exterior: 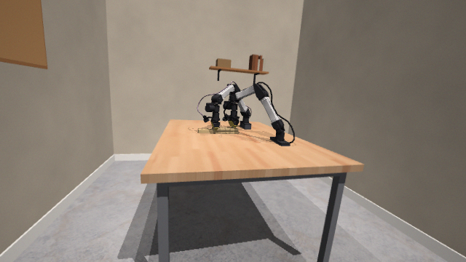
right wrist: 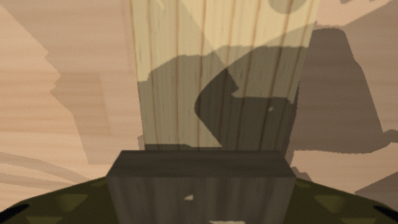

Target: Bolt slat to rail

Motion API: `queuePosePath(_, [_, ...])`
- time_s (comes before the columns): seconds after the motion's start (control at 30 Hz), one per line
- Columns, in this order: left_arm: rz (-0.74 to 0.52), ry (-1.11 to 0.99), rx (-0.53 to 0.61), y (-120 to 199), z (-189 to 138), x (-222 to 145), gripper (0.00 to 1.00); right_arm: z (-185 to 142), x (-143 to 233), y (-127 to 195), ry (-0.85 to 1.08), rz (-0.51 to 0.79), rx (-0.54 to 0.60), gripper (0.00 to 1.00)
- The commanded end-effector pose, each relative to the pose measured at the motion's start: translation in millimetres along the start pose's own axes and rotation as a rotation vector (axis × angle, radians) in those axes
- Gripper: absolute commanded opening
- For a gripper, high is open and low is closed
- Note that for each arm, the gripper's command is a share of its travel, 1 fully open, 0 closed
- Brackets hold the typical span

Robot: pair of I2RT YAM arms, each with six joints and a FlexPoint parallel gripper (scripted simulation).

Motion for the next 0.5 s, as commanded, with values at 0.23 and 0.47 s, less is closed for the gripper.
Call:
queuePosePath(0.23, [-0.014,0.001,-0.011,-4.7,0.1,-2.6,0.36,2.5,-0.5,5.3,0.001,0.007,-0.014,0.67])
queuePosePath(0.47, [-0.014,0.001,-0.011,-6.4,0.1,-2.6,0.36,2.5,-0.5,5.3,0.001,0.007,-0.014,0.67])
Point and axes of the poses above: on each arm, the point where the finger pads meet when closed, its own y axis back along the fingers, its own x axis across the jaws, z = x × y, the point moved 6 cm from there along y, back along the fingers, and after that the axes turned 12 degrees about y, right-handed, at the moved point
